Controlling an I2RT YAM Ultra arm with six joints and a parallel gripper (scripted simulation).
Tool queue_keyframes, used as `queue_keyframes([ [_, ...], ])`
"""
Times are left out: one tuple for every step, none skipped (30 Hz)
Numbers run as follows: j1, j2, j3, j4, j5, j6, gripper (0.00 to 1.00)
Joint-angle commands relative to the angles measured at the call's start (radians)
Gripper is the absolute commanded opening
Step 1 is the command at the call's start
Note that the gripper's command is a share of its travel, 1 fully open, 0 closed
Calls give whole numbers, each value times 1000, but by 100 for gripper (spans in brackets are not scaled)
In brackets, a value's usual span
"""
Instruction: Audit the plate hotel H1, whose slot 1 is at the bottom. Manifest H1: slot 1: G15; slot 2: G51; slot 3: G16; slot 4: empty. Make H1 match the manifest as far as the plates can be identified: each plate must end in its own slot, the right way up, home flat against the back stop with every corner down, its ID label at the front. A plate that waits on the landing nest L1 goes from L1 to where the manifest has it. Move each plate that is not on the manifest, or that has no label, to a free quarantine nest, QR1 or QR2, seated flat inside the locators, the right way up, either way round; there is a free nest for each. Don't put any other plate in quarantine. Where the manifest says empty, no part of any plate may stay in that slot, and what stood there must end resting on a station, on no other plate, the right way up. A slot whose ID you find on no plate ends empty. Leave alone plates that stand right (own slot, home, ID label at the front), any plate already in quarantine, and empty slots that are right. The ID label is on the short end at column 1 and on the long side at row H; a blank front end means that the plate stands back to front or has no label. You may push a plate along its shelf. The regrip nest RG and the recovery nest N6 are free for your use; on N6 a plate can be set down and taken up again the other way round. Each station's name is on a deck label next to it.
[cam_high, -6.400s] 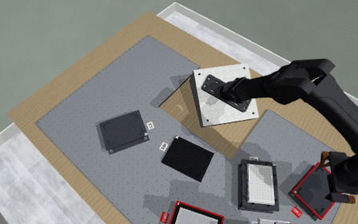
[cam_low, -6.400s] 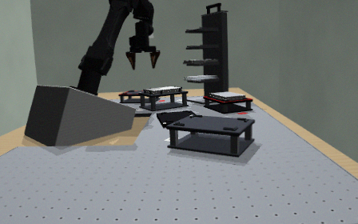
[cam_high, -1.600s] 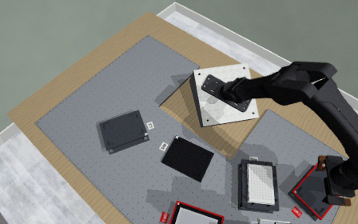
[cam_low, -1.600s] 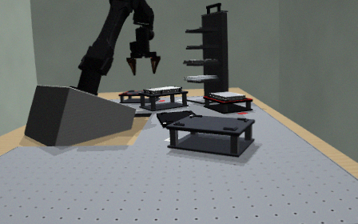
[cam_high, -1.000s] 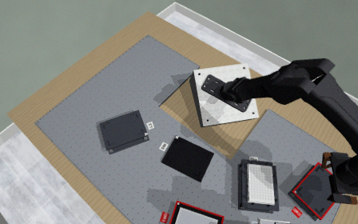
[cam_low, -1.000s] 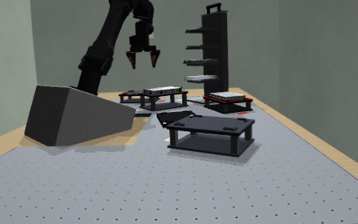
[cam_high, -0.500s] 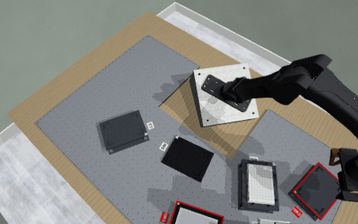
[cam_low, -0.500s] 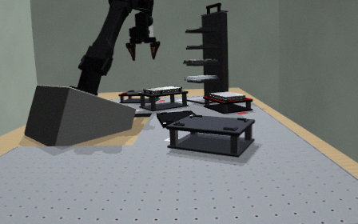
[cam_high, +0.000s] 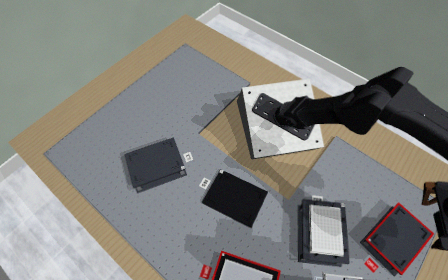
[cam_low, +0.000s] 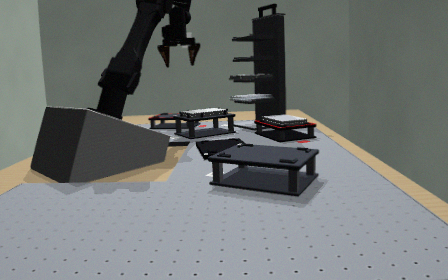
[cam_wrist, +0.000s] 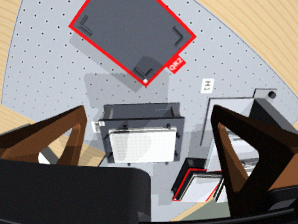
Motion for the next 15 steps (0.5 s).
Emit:
queue_keyframes([
  [2,-6,8,-14,0,1,100],
  [2,-4,14,-14,0,1,100],
  [2,-4,14,-14,0,1,100],
  [2,-4,14,-14,0,1,100],
  [2,-4,14,-14,0,1,100],
  [2,-4,14,-14,0,1,100],
  [2,-2,17,-14,0,1,100],
  [2,-2,19,-15,0,2,100],
  [2,-1,20,-15,0,2,100],
  [2,0,21,-16,1,2,100],
  [2,1,22,-16,1,2,100],
  [2,2,24,-16,1,2,100],
  [2,2,25,-17,1,2,100],
  [2,3,26,-17,1,2,100],
  [2,4,27,-17,1,2,100],
])
